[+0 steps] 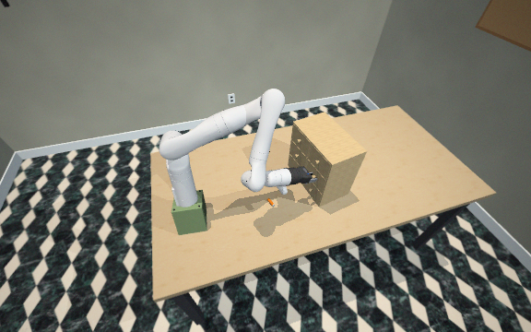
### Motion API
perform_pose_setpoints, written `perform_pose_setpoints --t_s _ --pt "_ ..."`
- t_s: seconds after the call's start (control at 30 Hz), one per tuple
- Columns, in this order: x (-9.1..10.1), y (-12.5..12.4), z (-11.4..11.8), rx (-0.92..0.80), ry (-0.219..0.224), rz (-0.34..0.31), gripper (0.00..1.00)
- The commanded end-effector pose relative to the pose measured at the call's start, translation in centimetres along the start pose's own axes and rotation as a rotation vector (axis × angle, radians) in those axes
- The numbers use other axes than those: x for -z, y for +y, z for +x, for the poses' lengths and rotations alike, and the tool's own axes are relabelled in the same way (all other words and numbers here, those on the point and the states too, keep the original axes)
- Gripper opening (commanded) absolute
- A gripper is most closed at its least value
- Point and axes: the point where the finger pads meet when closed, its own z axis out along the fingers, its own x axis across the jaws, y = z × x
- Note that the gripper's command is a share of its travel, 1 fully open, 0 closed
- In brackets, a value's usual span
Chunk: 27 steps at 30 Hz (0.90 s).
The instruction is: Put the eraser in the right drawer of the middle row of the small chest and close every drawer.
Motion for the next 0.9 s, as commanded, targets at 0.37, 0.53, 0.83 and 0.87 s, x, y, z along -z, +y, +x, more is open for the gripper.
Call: perform_pose_setpoints --t_s 0.37,0.53,0.83,0.87 --pt "0.0 0.13 -0.02 0.001 0.0 -0.002 0.67" --pt "0.0 0.13 -0.02 0.001 0.0 -0.002 0.37" --pt "0.0 0.13 -0.02 0.001 0.0 -0.002 0.37" --pt "0.0 0.13 -0.02 0.001 0.0 -0.002 0.37"
